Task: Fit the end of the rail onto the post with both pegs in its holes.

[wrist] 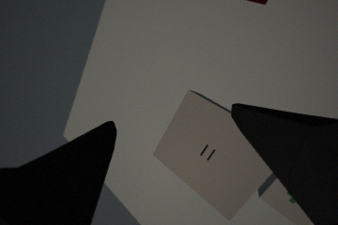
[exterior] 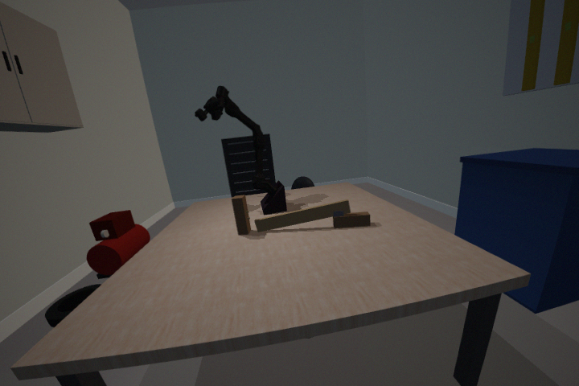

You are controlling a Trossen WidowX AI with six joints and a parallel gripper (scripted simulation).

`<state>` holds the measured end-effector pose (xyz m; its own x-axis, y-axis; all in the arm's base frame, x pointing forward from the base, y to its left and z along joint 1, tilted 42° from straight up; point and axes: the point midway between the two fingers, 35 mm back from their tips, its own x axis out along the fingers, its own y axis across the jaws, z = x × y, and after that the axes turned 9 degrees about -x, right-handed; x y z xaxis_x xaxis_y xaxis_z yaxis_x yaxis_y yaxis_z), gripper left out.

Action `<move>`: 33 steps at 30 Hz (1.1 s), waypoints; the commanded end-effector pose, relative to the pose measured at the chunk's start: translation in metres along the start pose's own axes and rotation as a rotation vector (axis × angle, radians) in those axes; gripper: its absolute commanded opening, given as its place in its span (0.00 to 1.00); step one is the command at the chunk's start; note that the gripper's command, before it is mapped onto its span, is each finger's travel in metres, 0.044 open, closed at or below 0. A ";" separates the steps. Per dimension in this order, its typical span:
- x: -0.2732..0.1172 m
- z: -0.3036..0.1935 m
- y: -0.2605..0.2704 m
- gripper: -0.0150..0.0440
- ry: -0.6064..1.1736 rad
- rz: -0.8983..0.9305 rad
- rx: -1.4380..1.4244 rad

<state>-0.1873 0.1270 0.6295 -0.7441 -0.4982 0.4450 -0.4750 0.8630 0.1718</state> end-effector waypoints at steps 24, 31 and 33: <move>-0.005 -0.039 -0.358 1.00 0.564 -0.656 -1.249; -0.074 -0.026 -0.455 1.00 0.935 -0.766 -1.662; -0.100 -0.021 -0.480 1.00 1.074 -0.776 -1.781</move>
<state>0.0866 -0.2233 0.5486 0.0081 -0.9984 0.0553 0.6490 0.0473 0.7593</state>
